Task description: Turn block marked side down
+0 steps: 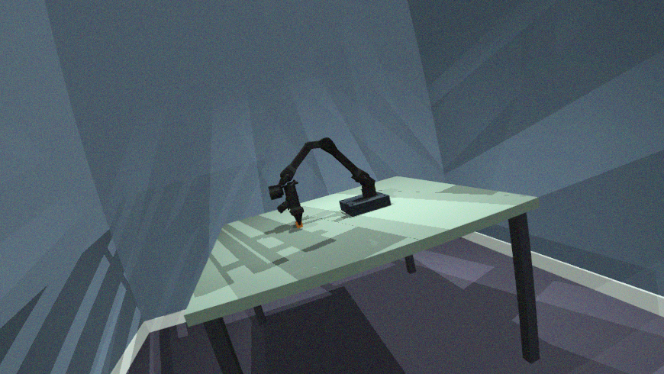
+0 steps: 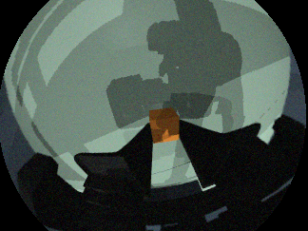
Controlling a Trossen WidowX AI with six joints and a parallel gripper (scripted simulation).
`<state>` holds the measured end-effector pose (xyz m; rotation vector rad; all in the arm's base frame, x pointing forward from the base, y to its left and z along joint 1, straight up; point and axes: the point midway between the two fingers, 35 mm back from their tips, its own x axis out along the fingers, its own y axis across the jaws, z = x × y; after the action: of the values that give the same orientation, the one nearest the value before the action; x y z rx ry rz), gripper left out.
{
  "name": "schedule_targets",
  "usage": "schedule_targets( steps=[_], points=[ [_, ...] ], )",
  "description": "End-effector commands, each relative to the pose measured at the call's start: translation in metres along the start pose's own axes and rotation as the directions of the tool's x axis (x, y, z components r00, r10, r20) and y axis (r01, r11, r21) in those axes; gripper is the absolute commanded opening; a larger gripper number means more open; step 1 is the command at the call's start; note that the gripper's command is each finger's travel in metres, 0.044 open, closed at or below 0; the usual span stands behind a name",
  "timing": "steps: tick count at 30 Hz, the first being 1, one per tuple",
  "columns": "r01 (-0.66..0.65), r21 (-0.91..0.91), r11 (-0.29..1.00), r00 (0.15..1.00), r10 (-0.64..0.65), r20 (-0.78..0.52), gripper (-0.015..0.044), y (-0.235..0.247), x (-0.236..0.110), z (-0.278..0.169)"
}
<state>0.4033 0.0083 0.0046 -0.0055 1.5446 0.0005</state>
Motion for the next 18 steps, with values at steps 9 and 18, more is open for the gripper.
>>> schedule_targets(
  steps=[9, 18],
  points=[
    [-0.002, 0.002, 1.0, 1.0, 0.002, 0.0, 0.0, 0.0, -0.029, 0.0],
    [-0.001, 0.002, 1.0, 0.998, 0.001, 0.063, 0.0, 0.0, -0.026, 0.002]
  ],
)
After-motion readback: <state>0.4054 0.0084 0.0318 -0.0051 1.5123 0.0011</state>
